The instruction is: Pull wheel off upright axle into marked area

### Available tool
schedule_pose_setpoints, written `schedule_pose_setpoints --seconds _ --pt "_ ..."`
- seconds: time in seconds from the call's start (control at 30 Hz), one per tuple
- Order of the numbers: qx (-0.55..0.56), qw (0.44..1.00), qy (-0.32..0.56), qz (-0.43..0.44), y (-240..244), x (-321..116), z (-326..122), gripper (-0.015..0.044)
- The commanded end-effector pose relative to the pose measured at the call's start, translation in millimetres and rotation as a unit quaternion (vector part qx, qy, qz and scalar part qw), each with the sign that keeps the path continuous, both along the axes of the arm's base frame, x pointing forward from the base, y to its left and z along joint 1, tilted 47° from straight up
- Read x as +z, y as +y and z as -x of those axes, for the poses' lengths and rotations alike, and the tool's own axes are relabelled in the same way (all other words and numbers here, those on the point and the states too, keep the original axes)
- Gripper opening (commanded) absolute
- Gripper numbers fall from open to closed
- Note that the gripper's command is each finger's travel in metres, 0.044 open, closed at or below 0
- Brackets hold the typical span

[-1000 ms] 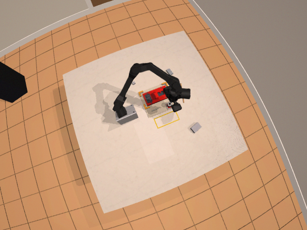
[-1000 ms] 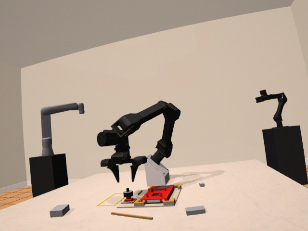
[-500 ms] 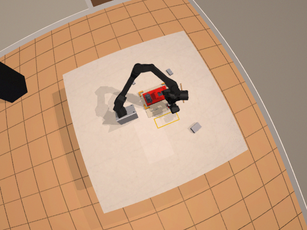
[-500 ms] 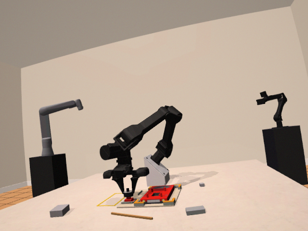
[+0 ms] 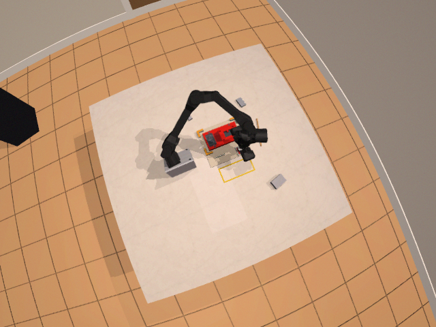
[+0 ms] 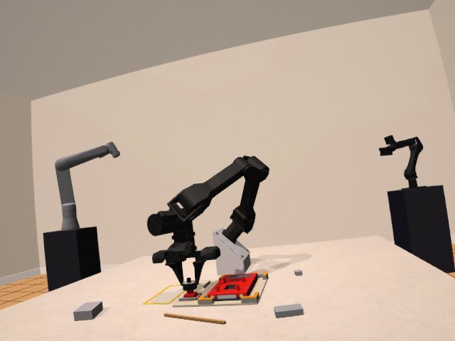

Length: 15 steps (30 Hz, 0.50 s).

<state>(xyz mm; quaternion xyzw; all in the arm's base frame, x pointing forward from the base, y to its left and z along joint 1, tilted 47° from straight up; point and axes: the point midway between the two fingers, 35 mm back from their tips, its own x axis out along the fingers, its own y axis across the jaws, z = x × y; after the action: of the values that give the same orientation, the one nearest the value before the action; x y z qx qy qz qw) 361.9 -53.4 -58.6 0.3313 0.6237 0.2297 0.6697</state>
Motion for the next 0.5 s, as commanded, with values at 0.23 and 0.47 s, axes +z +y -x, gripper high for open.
schedule_pose_setpoints --seconds 0.23,0.47 --pt "0.000 1.000 -0.003 0.002 -4.1 3.3 -0.7 0.0000" --pt "0.000 1.000 -0.003 0.002 -5.8 4.8 -0.5 0.0000"
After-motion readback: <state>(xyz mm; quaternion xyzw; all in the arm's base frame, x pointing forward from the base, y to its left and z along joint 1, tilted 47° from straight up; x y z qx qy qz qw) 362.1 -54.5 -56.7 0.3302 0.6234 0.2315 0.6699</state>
